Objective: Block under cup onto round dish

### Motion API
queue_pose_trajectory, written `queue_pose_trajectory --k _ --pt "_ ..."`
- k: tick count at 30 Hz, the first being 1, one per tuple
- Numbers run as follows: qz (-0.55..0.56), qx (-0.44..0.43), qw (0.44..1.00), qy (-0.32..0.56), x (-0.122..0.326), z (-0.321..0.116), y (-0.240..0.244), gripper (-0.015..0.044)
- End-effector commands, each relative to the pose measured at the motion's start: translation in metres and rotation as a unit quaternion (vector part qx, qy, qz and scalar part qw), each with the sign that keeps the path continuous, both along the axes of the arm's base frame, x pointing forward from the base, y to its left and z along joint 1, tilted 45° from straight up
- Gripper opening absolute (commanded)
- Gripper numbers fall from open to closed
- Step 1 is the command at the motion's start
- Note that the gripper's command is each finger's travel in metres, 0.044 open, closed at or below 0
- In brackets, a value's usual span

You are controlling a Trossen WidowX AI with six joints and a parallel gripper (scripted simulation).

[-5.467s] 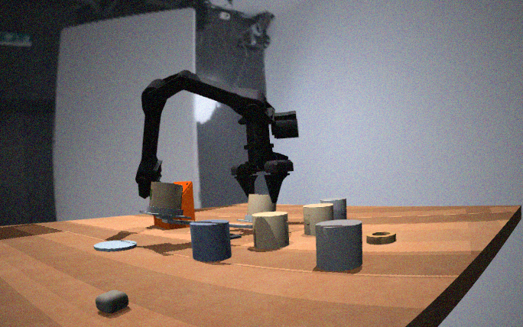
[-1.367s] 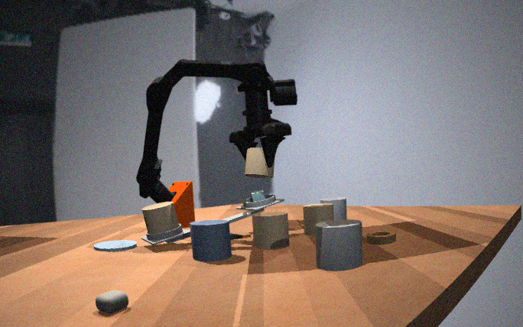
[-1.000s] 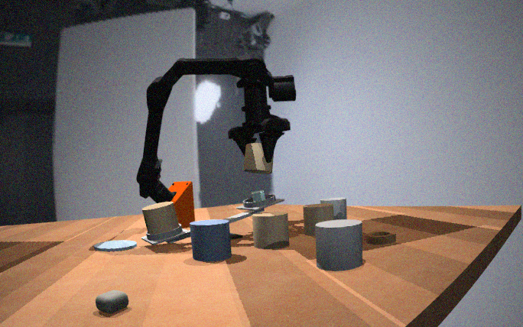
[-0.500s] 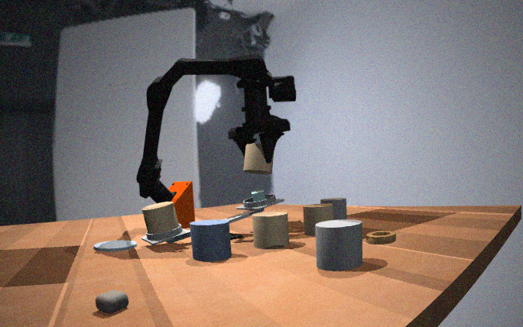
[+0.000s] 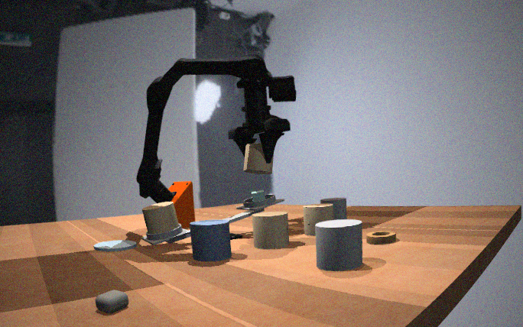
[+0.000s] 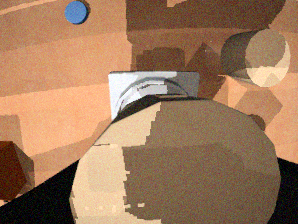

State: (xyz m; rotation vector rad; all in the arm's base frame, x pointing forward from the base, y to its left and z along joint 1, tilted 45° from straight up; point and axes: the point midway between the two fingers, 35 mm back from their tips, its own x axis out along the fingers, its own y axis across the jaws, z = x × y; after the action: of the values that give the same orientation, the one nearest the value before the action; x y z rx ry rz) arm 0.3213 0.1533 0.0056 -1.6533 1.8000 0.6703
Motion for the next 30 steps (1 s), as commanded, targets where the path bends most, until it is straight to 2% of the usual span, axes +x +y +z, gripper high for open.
queue_pose_trajectory --k 1,22,30 --pt "0.000 0.000 1.000 0.000 0.000 0.000 0.000 0.0000" --pt "0.000 0.000 1.000 0.000 -0.001 -0.002 0.001 0.0000" --pt "-0.001 0.005 1.000 -0.001 -0.043 -0.089 0.025 0.0000"
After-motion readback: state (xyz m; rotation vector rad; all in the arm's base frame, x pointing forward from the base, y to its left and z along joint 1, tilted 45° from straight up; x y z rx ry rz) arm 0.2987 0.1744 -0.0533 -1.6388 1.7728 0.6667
